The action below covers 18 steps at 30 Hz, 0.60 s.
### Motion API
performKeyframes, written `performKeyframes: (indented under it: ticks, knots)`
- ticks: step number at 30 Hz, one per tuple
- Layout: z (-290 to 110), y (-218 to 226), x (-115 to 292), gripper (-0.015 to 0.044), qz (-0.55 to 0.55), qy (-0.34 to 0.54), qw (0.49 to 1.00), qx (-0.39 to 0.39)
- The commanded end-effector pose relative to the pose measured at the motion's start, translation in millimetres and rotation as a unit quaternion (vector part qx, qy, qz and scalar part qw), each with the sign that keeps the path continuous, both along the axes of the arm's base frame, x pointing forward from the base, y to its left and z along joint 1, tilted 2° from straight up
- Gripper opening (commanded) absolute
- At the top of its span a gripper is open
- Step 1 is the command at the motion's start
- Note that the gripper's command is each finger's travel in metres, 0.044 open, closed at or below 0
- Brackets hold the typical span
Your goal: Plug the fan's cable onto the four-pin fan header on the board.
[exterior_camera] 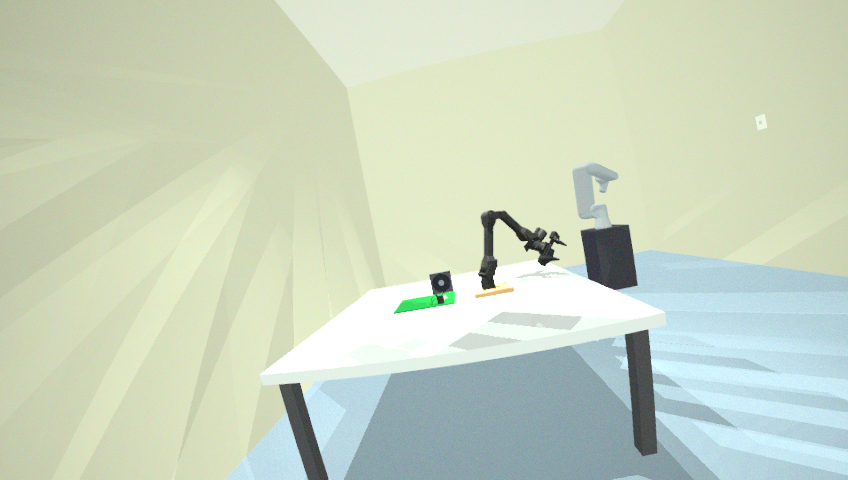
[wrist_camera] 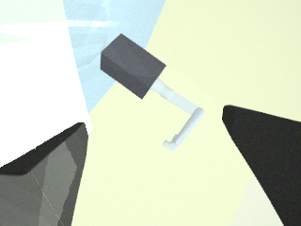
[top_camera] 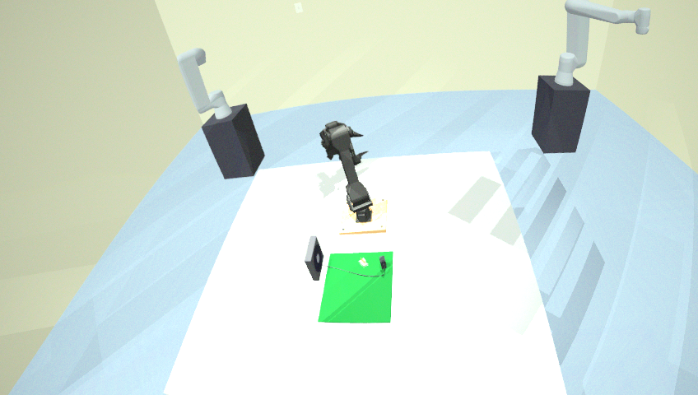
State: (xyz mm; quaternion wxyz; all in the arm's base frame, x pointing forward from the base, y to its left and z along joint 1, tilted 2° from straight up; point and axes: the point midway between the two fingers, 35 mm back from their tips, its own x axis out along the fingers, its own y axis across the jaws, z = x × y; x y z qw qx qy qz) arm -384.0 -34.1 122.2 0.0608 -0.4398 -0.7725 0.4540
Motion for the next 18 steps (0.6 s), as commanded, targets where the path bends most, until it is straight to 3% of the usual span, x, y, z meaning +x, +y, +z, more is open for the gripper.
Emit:
performKeyframes:
  ticks: [1,6,12,18]
  knots:
    - [0.0,0.0,0.0,0.0426,0.0,0.0,1.0,0.0]
    - [1.0,-22.4,1.7,0.044,0.029,0.004,0.999,-0.017]
    - [5.8,-115.9,24.7,0.044,0.147,0.01,0.985,-0.09]
    - [11.4,-203.5,74.6,0.044,0.259,-0.005,0.951,-0.167]
